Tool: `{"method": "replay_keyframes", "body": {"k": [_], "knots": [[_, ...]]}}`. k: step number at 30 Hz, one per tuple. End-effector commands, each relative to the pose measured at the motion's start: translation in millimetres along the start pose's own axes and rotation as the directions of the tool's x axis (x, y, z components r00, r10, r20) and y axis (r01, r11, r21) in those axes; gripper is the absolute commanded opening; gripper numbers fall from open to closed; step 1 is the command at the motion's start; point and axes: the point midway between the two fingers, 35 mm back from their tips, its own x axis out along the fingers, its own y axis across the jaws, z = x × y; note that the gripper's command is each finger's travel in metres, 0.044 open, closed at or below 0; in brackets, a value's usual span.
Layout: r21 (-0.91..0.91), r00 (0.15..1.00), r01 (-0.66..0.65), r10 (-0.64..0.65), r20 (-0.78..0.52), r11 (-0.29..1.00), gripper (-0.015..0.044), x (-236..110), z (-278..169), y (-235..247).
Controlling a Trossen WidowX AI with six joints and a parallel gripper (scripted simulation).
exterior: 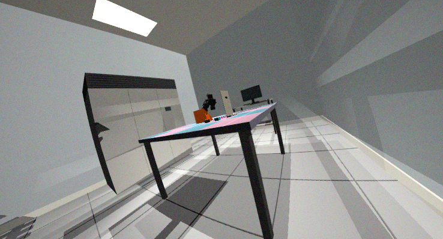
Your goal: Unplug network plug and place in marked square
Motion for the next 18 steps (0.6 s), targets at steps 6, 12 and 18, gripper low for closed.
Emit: {"method": "replay_keyframes", "body": {"k": [6, 12, 18], "knots": [[0.008, 1.000, 0.014, -0.014, -0.007, 1.000, 0.0156, 31.7, 6.8, 0.2], [0.004, 0.999, 0.039, -0.039, -0.010, 0.999, 0.0156, 53.3, 14.1, 1.4], [0.003, 0.999, 0.040, -0.040, -0.010, 0.999, 0.0156, 59.5, 15.4, 0.8]]}}
